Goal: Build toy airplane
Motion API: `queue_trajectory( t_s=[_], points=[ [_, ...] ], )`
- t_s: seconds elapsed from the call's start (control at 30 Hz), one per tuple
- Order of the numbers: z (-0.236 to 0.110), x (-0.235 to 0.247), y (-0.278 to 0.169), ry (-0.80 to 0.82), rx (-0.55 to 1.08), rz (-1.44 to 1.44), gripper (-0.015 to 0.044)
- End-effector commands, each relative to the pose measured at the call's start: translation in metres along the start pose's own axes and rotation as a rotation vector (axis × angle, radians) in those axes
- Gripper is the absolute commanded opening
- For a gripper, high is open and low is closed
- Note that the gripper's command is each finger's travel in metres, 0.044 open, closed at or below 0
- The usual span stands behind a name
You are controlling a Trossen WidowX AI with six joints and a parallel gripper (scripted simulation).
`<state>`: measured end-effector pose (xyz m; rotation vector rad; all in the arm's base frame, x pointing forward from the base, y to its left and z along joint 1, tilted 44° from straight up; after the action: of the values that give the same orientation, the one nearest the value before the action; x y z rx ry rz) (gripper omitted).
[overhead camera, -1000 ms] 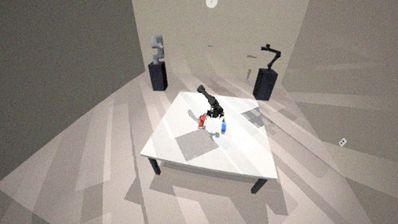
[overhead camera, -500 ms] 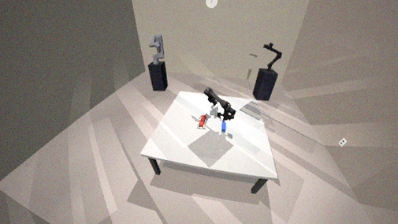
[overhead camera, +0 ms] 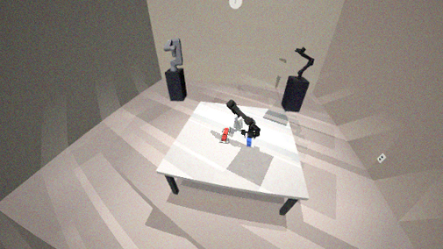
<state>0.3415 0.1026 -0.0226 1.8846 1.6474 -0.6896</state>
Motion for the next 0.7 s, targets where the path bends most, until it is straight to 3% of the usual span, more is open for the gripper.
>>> queue_trajectory(
  t_s=[0.0, 0.67],
  points=[
    [0.006, 0.001, -0.001, -0.004, -0.003, -0.006, 0.0440],
    [0.038, 0.000, -0.001, -0.006, -0.004, -0.006, 0.0440]
  ],
)
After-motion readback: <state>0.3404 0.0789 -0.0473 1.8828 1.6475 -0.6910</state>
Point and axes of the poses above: the point midway between the two fingers, 35 mm back from their tips, its own z axis out along the fingers, its own x axis across the jaws, y = z × x, the point moved 10 cm from there along -z, back along the fingers
